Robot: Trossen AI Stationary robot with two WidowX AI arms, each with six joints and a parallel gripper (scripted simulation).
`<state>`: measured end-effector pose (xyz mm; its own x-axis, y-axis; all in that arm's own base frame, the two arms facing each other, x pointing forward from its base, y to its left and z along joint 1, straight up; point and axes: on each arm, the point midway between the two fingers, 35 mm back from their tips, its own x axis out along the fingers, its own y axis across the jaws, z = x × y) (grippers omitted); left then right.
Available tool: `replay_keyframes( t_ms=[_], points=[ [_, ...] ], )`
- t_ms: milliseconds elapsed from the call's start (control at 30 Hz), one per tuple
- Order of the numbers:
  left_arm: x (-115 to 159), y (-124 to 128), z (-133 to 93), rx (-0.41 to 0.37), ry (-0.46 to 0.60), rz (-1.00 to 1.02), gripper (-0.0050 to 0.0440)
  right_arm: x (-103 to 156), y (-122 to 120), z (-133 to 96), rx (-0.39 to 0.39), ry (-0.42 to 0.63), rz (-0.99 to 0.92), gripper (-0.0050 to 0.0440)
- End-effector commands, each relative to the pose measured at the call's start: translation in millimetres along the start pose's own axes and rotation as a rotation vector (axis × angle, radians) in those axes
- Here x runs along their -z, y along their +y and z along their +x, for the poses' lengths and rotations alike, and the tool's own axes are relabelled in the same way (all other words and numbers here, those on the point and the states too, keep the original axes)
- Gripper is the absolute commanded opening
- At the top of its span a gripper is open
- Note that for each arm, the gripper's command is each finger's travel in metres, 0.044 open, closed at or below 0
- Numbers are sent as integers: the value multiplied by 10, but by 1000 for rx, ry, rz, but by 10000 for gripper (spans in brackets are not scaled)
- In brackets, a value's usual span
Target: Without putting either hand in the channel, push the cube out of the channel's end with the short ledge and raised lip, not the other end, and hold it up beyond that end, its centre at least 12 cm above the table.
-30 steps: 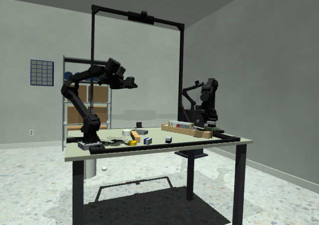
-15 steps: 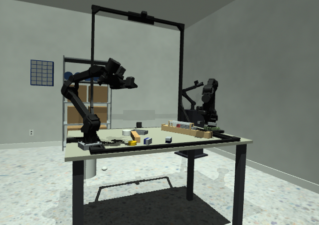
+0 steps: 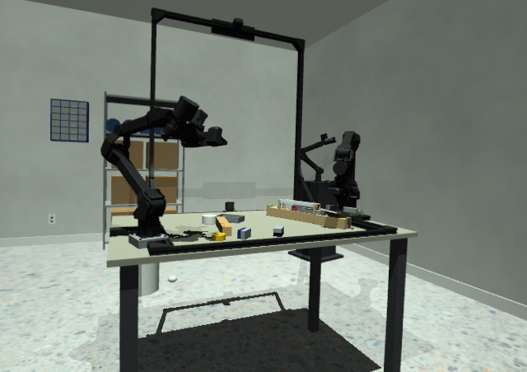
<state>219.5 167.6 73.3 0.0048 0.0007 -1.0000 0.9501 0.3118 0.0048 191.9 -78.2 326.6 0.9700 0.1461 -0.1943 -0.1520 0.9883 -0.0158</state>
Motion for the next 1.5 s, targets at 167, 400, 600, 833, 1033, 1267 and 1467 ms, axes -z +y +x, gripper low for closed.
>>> replay_keyframes(
  t_ms=[167, 400, 600, 833, 1033, 1267, 1467],
  points=[
    [-1, -13, 144, 5, 1, 3, 40, 2, -6, 0, 3, 2, -3, 400],
    [-4, -22, 257, 5, 1, 3, 40, 2, -6, 0, 3, 2, -3, 400],
    [-4, -14, 246, 2, -1, 0, 88, 2, -6, 0, 3, 2, -3, 400],
    [-4, -14, 246, 2, -1, 0, 200, 2, -6, 0, 3, 2, -3, 400],
    [-4, -14, 246, 2, -1, 0, 200, 2, -6, 0, 3, 2, -3, 400],
    [-4, -14, 246, 2, -1, 0, 200, 2, -6, 0, 3, 2, -3, 400],
    [-4, -14, 246, 2, -1, 0, 200, 2, -6, 0, 3, 2, -3, 400]
  ],
)
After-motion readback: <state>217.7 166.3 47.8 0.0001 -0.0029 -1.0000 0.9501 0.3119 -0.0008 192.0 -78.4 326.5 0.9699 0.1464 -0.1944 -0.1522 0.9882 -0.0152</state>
